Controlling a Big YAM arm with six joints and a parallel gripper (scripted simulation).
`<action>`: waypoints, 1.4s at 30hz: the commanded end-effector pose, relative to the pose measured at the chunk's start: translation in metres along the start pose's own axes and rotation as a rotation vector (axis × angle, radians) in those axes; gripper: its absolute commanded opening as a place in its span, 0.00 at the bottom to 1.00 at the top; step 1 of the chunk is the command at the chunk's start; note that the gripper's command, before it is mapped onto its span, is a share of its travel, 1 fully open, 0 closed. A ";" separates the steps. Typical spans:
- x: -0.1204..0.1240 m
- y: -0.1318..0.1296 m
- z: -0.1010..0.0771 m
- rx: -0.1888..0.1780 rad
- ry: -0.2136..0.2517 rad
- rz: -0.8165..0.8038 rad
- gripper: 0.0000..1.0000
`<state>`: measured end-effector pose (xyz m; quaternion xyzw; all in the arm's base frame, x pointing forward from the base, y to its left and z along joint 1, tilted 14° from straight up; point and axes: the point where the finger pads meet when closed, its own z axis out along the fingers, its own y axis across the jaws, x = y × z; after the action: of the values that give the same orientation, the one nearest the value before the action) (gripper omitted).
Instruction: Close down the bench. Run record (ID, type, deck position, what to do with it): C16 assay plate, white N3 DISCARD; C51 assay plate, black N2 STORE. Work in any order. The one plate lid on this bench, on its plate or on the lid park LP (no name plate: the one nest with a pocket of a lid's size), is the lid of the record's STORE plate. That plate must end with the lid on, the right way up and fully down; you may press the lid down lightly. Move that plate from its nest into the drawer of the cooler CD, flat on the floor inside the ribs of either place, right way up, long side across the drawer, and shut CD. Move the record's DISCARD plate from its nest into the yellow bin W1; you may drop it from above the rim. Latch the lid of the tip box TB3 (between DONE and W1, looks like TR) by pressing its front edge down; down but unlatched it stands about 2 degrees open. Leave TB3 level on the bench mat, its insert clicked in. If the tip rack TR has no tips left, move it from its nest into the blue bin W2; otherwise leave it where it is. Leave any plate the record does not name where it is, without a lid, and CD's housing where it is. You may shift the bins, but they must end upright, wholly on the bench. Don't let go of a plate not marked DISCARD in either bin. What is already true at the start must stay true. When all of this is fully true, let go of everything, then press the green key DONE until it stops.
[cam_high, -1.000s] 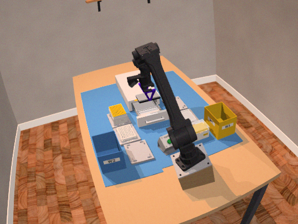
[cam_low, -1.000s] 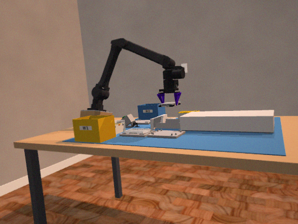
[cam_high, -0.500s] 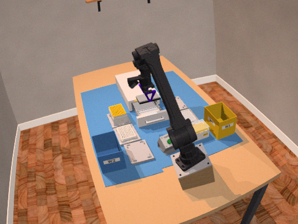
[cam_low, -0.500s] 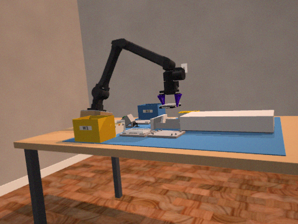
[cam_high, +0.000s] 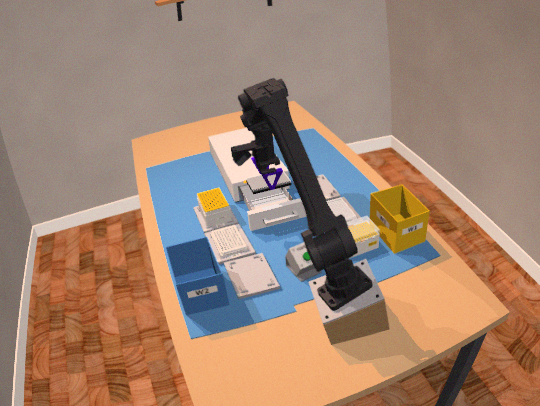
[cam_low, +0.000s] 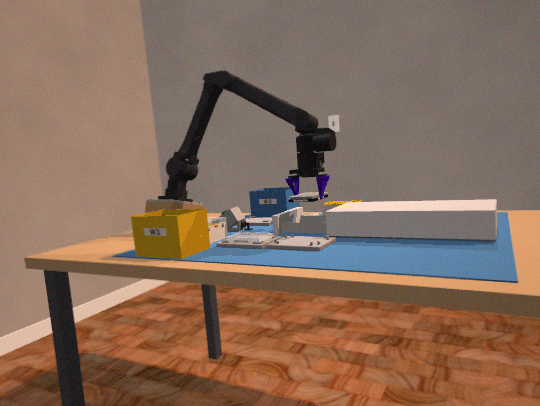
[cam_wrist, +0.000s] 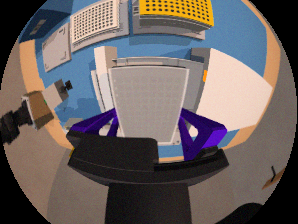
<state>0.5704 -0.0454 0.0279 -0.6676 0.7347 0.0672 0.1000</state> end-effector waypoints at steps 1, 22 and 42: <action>0.000 -0.004 0.002 0.015 0.001 0.005 0.00; 0.004 -0.005 0.021 0.021 0.001 0.009 0.00; -0.009 -0.024 0.034 0.060 0.001 -0.015 0.00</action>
<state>0.5712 -0.0347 -0.0192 -0.6669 0.7353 0.0675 0.0997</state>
